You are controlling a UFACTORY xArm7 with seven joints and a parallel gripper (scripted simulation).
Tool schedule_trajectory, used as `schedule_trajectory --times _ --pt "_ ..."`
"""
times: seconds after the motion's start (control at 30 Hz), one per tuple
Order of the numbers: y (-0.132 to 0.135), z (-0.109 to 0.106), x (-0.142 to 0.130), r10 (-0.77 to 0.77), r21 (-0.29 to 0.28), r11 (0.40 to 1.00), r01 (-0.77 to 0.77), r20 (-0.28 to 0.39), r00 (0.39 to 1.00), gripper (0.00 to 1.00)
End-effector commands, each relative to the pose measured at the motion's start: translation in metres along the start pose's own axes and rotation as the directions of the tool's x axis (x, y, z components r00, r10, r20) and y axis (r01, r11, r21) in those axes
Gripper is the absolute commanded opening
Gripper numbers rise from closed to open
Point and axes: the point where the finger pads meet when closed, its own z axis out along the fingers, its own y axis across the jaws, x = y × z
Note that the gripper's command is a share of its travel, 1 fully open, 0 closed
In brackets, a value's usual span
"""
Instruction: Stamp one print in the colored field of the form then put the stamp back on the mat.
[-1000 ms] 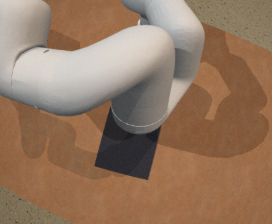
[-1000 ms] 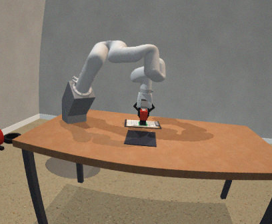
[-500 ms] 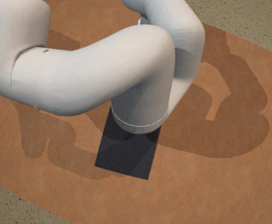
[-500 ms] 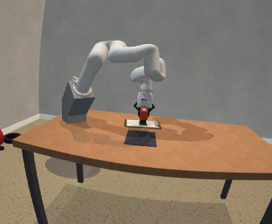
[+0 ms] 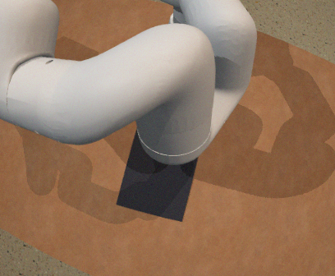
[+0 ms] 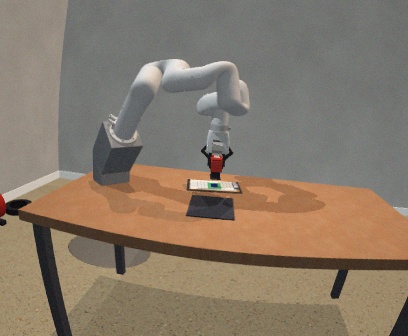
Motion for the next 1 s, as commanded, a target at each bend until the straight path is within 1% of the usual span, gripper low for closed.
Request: schedule_trajectory --times 0.0,0.1,0.17,0.2,0.27,0.37,0.43,0.53,0.6,0.63,0.67,0.73,0.77,0.97 --pt "-0.001 -0.002 -0.001 0.0 0.003 1.0 0.0 0.004 1.0 0.33" --pt "-0.004 -0.002 0.004 0.008 0.002 1.0 -0.008 0.012 1.0 0.33" --pt "-0.012 -0.002 0.02 0.031 -0.002 1.0 -0.031 0.033 0.999 0.33" --pt "-0.018 -0.002 0.033 0.048 -0.003 0.999 -0.048 0.048 0.998 0.33" --pt "-0.029 -0.003 0.07 0.086 0.0 0.996 -0.086 0.078 0.993 0.33" --pt "-0.031 -0.004 0.115 0.131 0.018 0.991 -0.133 0.1 0.986 0.33" --pt "-0.026 -0.003 0.149 0.141 0.028 0.989 -0.144 0.088 0.986 0.33" --pt "-0.009 -0.001 0.195 0.136 0.023 0.99 -0.137 0.044 0.99 0.33" --pt "-0.009 -0.001 0.195 0.136 0.023 0.99 -0.137 0.044 0.99 0.33" --pt "0.006 -0.001 0.239 0.133 0.017 0.991 -0.133 0.03 0.991 0.33" --pt "0.013 0.0 0.25 0.13 0.012 0.991 -0.13 0.019 0.991 0.33" --pt "0.023 0.0 0.267 0.126 0.004 0.992 -0.126 0.006 0.992 0.33" --pt "0.025 0.0 0.27 0.125 0.003 0.992 -0.125 0.004 0.992 0.33" --pt "0.025 0.0 0.27 0.125 0.003 0.992 -0.125 0.004 0.992 0.33"
